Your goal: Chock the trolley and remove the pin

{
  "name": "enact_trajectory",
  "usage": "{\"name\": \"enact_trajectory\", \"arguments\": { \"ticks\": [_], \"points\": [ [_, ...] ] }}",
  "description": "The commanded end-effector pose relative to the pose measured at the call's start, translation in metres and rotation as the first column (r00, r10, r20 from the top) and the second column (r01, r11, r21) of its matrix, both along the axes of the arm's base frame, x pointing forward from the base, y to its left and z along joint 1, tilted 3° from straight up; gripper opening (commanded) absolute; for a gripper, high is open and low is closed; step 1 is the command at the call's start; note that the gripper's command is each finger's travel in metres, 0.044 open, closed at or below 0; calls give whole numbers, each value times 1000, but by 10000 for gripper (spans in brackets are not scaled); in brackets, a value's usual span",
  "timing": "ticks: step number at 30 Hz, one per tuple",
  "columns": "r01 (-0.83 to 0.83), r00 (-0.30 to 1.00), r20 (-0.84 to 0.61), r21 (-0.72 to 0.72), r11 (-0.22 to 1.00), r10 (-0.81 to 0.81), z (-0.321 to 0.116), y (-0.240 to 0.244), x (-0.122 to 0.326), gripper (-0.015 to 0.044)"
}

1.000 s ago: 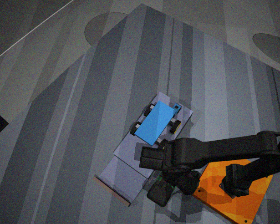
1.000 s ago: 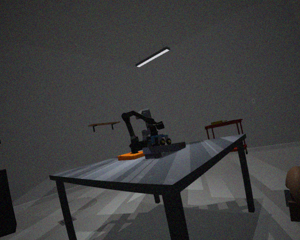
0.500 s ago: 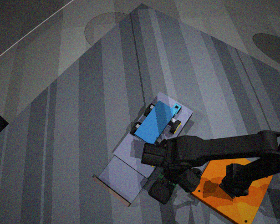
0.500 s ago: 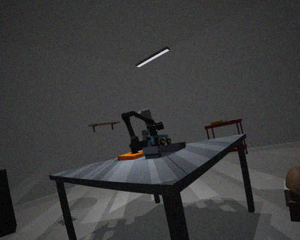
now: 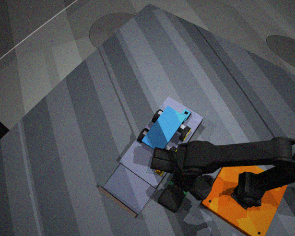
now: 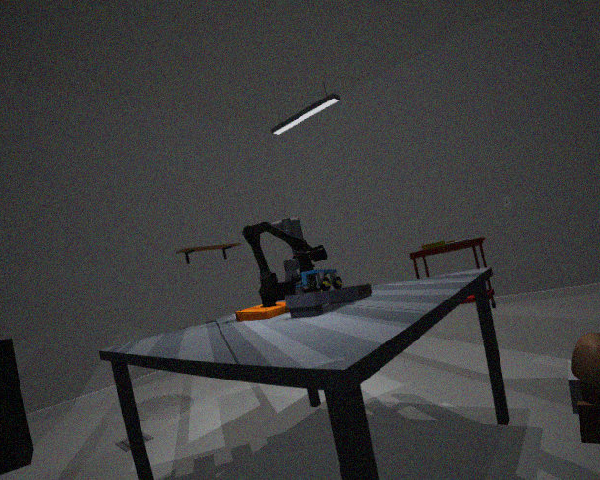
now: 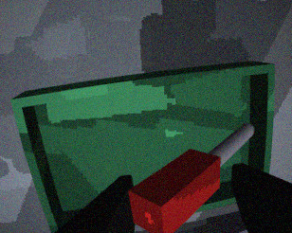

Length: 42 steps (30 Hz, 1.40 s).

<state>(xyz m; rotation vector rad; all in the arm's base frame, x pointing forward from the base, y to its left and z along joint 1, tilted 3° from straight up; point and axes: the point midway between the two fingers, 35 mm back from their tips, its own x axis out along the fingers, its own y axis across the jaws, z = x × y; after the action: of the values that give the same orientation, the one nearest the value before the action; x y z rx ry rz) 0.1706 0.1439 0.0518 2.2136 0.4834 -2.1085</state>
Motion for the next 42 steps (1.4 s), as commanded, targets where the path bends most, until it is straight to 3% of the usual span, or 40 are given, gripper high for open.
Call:
{"name": "enact_trajectory", "arguments": {
  "ticks": [1, 30, 36, 42],
  "points": [
    [-4, 1000, 0, 4, 1000, 4, -2, -2, 0, 190],
    [-4, 1000, 0, 2, 1000, 4, -14, -15, 4, 190],
    [0, 1000, 3, 1, 1000, 0, -12, -14, 5, 340],
    [0, 1000, 2, 1, 1000, 0, -12, -14, 5, 340]
  ]
}}
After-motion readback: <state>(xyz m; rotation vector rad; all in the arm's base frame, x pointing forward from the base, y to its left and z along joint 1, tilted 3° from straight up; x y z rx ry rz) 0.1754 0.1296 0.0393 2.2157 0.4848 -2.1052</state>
